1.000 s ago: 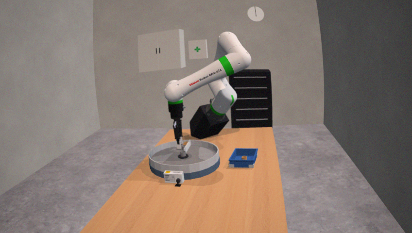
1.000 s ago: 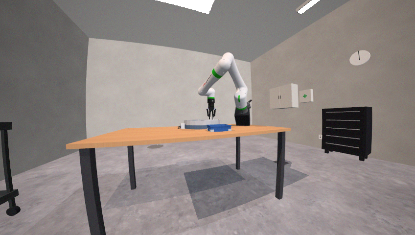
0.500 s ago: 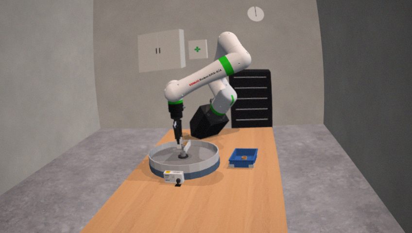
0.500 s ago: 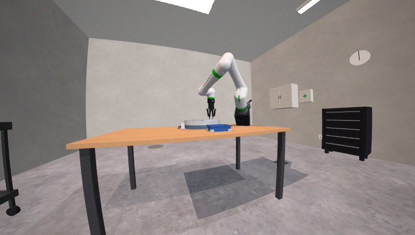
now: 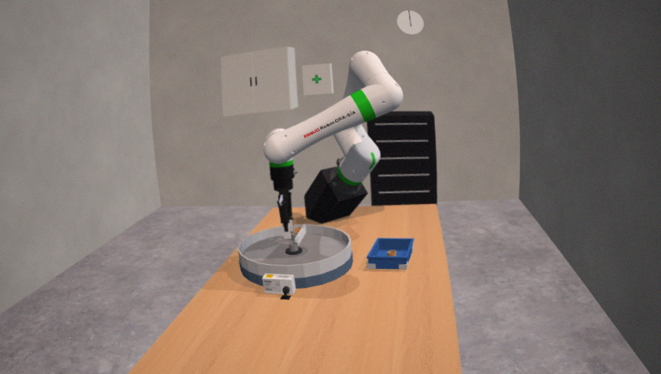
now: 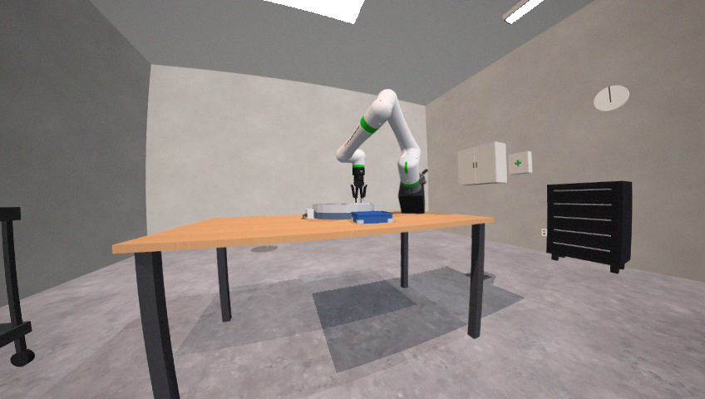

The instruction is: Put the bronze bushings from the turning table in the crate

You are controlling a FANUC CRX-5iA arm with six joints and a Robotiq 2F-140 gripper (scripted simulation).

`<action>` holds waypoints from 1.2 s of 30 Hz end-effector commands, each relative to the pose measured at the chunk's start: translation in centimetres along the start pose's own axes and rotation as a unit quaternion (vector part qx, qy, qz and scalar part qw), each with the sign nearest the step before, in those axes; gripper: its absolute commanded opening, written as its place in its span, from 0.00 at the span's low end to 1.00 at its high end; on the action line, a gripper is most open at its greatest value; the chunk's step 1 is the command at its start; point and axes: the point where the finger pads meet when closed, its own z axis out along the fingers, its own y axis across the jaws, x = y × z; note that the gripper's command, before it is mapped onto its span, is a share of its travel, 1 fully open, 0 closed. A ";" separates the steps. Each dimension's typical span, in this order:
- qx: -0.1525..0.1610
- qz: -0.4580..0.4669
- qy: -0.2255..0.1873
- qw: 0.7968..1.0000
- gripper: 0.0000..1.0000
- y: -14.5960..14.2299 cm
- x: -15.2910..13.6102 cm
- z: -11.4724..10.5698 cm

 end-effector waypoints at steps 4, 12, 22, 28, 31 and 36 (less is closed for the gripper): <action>0.000 0.000 0.000 1.000 0.00 0.0 0.0 0.0; 0.000 0.000 0.000 1.000 0.00 0.0 0.0 0.0; 0.000 0.000 0.000 1.000 0.00 0.0 0.0 0.0; 0.000 0.000 0.000 1.000 0.00 0.0 0.0 -0.4; 0.000 0.000 0.000 1.000 0.00 0.0 0.0 -0.9; 0.000 0.000 0.000 1.000 0.00 0.0 0.0 -2.9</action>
